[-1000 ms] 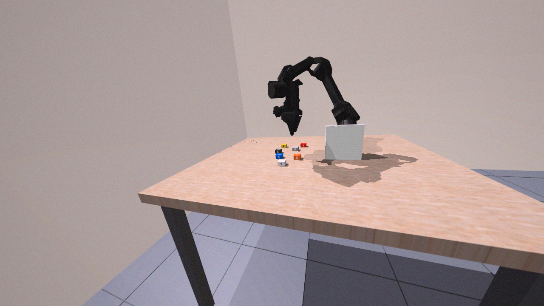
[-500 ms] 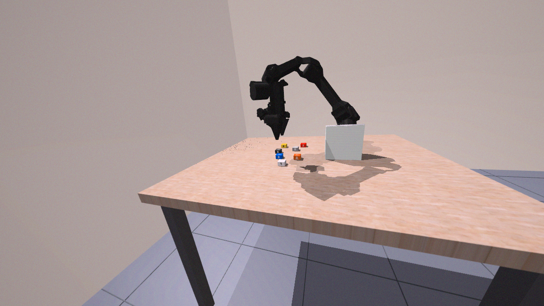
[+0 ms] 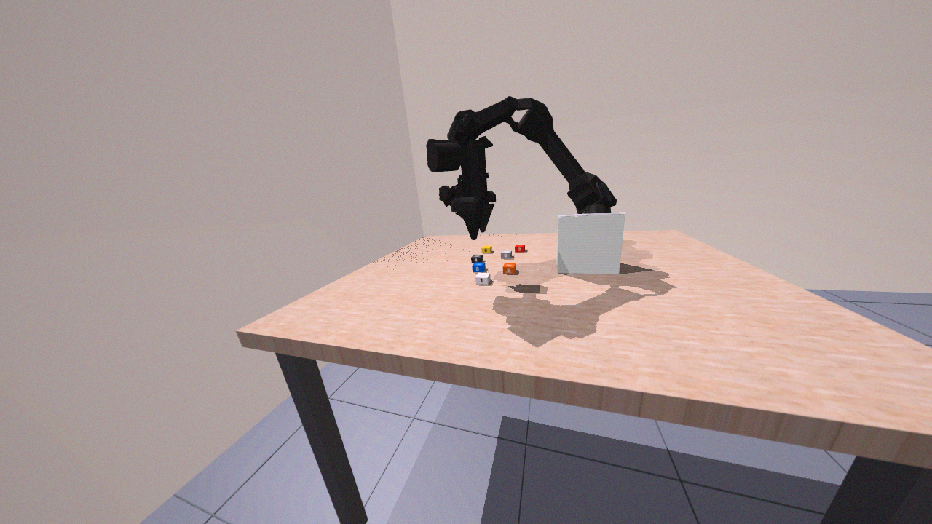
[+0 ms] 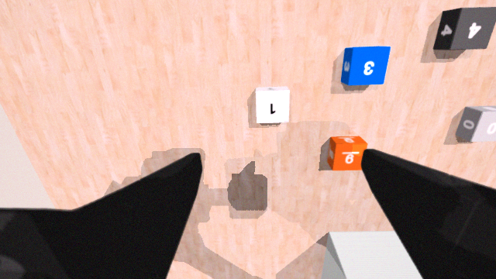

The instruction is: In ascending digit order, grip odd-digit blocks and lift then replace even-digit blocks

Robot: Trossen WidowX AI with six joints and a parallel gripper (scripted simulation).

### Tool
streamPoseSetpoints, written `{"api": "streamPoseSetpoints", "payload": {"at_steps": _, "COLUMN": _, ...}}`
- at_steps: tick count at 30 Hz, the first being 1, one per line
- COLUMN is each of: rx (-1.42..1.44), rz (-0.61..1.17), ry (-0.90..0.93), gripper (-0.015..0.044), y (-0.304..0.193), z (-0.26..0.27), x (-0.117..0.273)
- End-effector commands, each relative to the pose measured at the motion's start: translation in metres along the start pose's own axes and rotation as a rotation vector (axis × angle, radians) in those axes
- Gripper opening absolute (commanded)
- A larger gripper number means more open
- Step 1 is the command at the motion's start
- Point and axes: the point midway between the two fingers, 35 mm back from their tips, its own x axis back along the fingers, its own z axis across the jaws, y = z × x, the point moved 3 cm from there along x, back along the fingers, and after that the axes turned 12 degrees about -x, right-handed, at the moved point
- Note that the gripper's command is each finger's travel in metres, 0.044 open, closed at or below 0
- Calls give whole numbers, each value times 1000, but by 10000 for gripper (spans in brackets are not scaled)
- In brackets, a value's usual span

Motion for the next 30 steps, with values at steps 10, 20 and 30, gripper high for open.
{"api": "streamPoseSetpoints", "payload": {"at_steps": 10, "rx": -3, "rz": 2, "ry": -6, "gripper": 400, "y": 47, "z": -74, "x": -1}}
{"api": "streamPoseSetpoints", "payload": {"at_steps": 20, "rx": -3, "rz": 2, "ry": -6, "gripper": 400, "y": 47, "z": -74, "x": -1}}
{"api": "streamPoseSetpoints", "payload": {"at_steps": 30, "rx": -3, "rz": 1, "ry": -5, "gripper": 400, "y": 55, "z": -85, "x": 0}}
